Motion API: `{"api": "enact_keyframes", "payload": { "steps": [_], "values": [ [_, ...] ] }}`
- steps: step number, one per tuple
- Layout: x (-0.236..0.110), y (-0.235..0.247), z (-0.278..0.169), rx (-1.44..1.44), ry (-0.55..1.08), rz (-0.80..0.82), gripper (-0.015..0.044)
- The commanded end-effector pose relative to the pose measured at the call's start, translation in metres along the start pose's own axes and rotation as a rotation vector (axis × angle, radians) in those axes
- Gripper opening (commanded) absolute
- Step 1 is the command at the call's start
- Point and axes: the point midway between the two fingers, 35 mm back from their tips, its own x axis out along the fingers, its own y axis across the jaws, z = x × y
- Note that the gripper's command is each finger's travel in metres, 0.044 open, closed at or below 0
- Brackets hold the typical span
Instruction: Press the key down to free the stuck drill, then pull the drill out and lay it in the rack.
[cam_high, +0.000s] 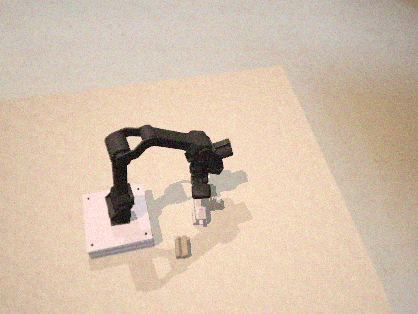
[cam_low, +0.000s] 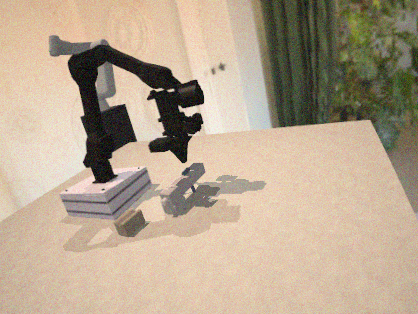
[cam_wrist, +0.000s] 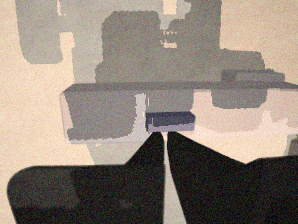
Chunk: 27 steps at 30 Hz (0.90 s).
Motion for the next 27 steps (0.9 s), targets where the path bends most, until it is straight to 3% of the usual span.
{"api": "enact_keyframes", "payload": {
  "steps": [1, 8, 12, 15, 27],
  "values": [
    [0.000, 0.000, -0.003, 0.005, 0.035, -0.005, 0.0079],
    [-0.066, -0.001, 0.007, 0.005, 0.034, -0.005, 0.0263],
    [-0.054, -0.007, 0.010, -0.034, 0.028, -0.014, 0.0368],
    [-0.037, -0.031, 0.012, -0.230, 0.045, -0.030, 0.0440],
    [0.013, -0.124, 0.013, -1.086, 0.051, -0.023, 0.0440]
  ]
}}
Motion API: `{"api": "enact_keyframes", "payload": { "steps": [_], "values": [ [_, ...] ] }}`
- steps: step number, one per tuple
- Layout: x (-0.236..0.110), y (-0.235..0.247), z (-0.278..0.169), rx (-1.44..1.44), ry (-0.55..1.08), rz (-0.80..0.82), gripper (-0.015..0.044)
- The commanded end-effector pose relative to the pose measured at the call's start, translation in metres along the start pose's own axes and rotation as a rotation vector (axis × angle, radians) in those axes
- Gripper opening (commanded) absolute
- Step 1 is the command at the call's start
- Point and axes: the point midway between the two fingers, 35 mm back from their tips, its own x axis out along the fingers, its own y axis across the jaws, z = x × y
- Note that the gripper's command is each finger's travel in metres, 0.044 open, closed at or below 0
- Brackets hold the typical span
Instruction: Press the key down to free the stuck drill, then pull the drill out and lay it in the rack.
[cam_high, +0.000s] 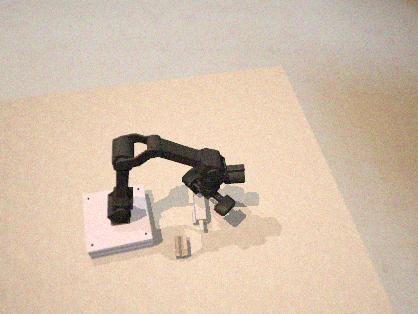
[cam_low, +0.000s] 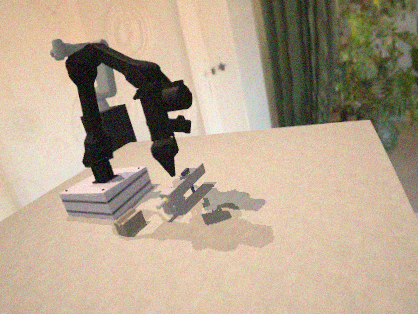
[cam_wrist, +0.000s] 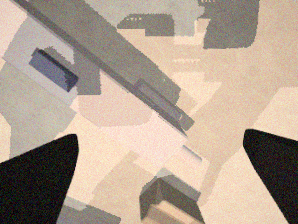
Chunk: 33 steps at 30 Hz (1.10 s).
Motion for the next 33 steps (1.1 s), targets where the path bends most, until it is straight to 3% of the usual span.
{"api": "enact_keyframes", "payload": {
  "steps": [1, 7, 33],
  "values": [
    [0.033, -0.032, -0.038, -0.449, 0.019, 0.006, 0.0440],
    [0.057, -0.047, -0.066, -0.845, -0.002, 0.028, 0.0440],
    [0.063, -0.047, -0.066, -0.857, -0.003, 0.029, 0.0440]
  ]
}}
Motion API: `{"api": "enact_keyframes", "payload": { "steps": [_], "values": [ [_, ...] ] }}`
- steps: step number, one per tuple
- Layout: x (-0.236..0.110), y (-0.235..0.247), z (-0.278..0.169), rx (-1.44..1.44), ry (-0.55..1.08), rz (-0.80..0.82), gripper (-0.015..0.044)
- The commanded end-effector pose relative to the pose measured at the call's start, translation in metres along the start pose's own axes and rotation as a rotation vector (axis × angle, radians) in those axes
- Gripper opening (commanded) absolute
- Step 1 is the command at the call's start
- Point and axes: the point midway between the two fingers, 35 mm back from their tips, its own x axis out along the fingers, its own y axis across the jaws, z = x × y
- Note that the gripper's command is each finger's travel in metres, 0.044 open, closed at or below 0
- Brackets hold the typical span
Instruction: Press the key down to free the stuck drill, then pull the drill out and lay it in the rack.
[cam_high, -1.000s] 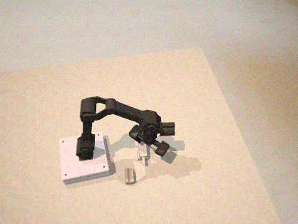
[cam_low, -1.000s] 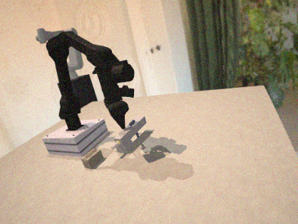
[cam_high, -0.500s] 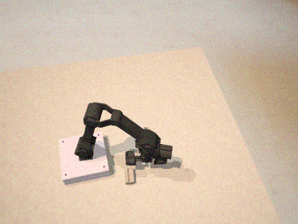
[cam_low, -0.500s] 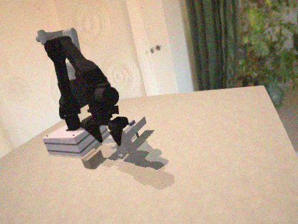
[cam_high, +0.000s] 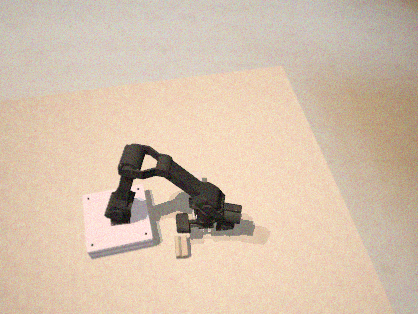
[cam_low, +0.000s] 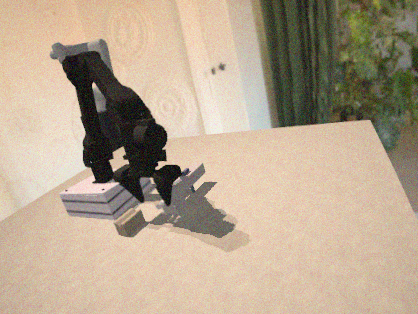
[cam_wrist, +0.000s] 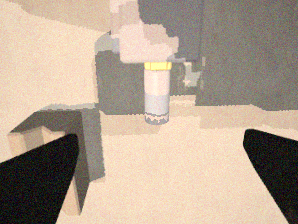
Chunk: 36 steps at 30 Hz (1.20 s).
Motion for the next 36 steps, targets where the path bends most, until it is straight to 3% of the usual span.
{"api": "enact_keyframes", "payload": {
  "steps": [1, 35, 36],
  "values": [
    [0.007, 0.002, 0.002, -0.003, -0.007, 0.008, 0.0440],
    [0.050, 0.002, 0.015, -0.003, -0.009, 0.009, 0.0440],
    [0.047, 0.000, 0.014, -0.009, -0.002, 0.000, 0.0414]
  ]
}}
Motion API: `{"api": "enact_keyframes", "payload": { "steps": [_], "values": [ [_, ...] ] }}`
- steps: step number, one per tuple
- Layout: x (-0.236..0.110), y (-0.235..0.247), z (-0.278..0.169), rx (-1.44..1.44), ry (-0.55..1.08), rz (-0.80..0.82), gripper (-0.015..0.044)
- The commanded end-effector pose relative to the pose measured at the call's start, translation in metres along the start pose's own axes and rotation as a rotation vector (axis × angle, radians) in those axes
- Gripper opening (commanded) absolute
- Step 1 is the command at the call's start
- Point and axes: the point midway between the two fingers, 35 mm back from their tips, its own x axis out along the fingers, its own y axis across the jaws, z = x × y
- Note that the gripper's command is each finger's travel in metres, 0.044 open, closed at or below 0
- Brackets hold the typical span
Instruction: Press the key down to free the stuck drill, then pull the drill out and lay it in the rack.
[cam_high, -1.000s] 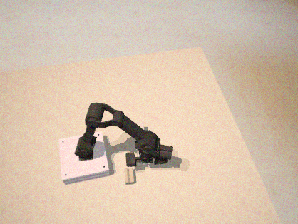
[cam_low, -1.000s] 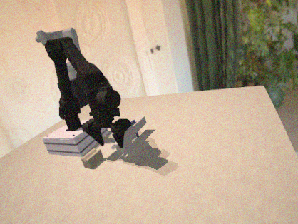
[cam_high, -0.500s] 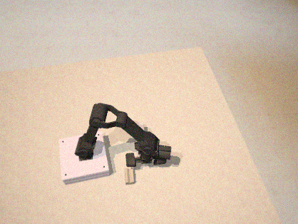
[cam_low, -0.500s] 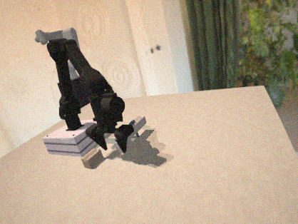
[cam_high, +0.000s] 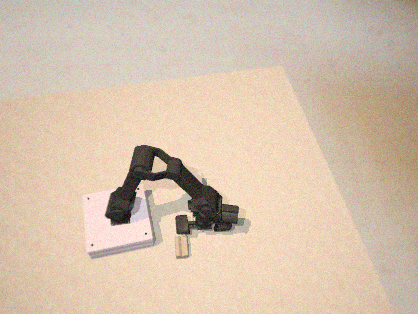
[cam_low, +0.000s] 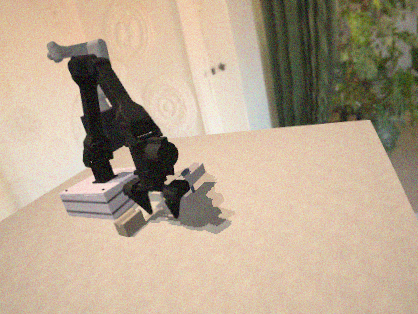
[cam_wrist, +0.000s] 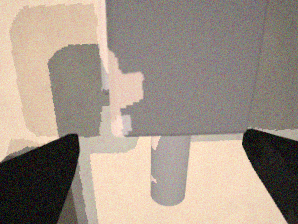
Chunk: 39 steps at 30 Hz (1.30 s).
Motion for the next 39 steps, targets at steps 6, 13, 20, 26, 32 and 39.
{"api": "enact_keyframes", "payload": {
  "steps": [6, 13, 20, 26, 32, 39],
  "values": [
    [0.000, 0.000, 0.000, 0.000, 0.000, -0.001, 0.0256],
    [0.000, 0.000, 0.000, 0.000, 0.000, -0.001, 0.0072],
    [0.000, 0.000, 0.000, 0.000, 0.000, -0.001, 0.0006],
    [0.000, 0.001, -0.006, 0.006, -0.006, 0.008, 0.0000],
    [0.001, 0.001, -0.015, 0.006, -0.005, 0.008, 0.0000],
    [0.002, 0.001, -0.026, 0.006, -0.005, 0.008, 0.0000]
  ]
}}
